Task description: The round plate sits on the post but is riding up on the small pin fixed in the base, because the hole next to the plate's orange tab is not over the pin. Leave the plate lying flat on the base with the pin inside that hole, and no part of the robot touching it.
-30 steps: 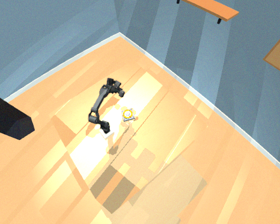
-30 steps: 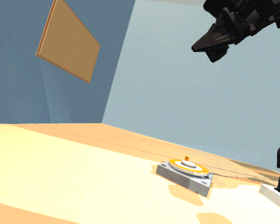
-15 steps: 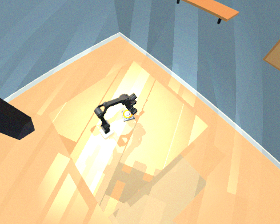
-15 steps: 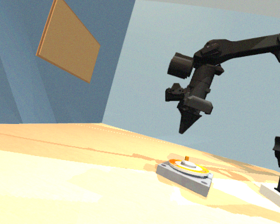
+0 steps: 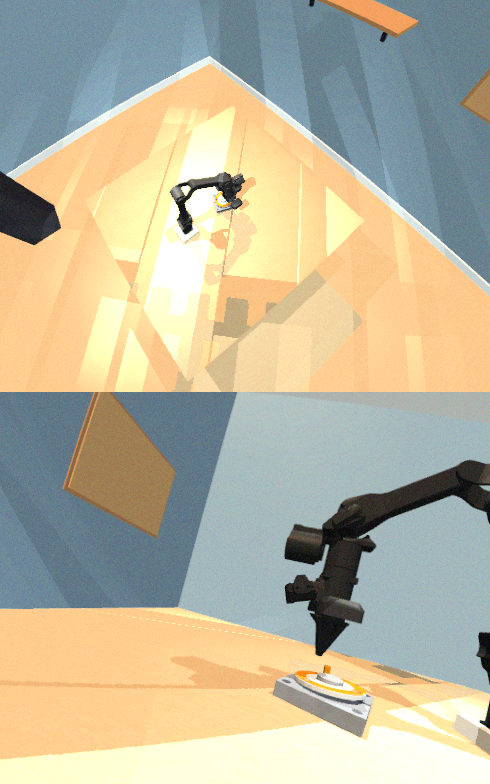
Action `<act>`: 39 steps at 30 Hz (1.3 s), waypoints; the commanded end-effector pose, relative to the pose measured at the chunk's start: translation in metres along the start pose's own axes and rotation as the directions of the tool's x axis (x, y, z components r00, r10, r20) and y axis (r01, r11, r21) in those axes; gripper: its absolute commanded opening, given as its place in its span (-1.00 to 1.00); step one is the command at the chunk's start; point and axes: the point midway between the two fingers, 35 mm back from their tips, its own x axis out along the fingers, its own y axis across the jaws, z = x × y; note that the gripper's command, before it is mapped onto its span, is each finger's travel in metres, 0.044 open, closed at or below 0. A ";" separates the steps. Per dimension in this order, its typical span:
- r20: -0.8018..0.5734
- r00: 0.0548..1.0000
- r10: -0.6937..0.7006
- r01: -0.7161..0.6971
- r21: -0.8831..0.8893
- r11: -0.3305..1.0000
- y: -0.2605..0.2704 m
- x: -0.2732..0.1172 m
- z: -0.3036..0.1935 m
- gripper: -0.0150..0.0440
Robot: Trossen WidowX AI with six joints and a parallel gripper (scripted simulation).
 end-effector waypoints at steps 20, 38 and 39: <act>-0.010 1.000 0.007 -0.007 -0.004 1.000 0.000 0.021 -0.021 -0.49; -0.012 1.000 0.007 -0.007 -0.004 1.000 0.003 0.021 -0.038 -0.49; -0.012 1.000 0.007 -0.007 -0.004 1.000 0.003 0.021 -0.039 -0.49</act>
